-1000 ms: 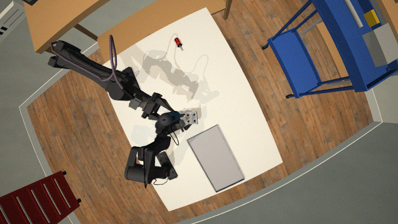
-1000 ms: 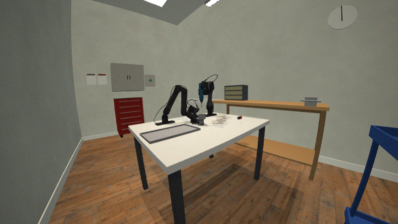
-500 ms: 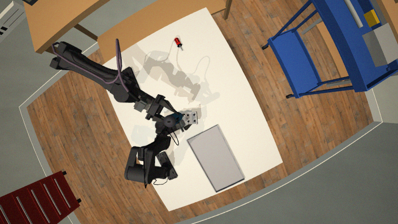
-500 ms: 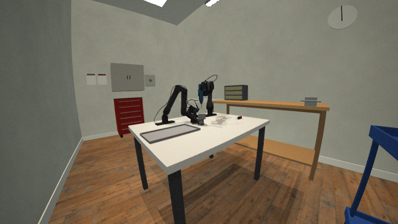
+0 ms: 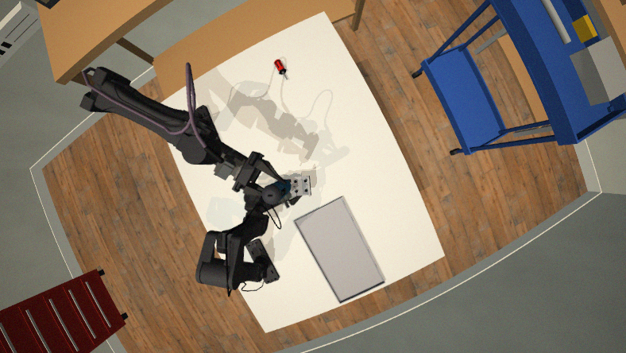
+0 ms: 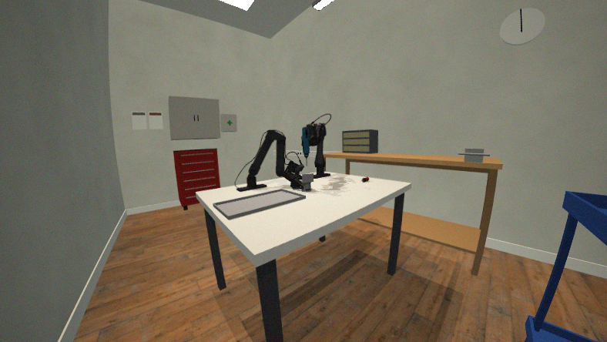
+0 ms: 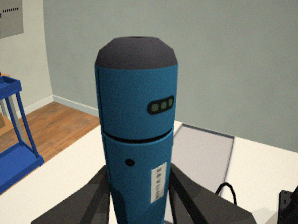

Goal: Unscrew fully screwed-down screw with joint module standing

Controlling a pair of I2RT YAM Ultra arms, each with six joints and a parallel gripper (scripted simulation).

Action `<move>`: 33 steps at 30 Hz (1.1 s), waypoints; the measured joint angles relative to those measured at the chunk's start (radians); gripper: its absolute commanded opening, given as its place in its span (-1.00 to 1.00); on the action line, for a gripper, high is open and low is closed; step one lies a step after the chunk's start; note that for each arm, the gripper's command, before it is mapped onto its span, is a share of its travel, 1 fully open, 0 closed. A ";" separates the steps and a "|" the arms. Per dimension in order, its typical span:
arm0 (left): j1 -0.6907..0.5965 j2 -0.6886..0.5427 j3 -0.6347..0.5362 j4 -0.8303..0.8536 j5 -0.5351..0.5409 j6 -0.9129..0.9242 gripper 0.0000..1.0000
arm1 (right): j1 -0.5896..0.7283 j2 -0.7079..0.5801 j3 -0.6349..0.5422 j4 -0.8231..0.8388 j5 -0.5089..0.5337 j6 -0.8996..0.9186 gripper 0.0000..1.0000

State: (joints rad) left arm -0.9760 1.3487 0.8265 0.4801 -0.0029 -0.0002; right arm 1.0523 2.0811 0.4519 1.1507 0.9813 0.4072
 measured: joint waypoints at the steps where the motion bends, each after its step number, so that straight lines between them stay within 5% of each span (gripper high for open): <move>1: 0.000 0.006 0.003 0.001 0.000 0.000 -0.17 | 0.000 0.000 0.000 0.000 0.000 0.000 0.17; 33: 0.000 0.117 0.091 0.025 0.000 0.000 -0.17 | 0.000 0.000 0.000 0.000 0.000 0.000 0.17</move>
State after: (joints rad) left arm -0.9760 1.4658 0.9176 0.5049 -0.0029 -0.0002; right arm 1.0523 2.0811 0.4519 1.1507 0.9813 0.4072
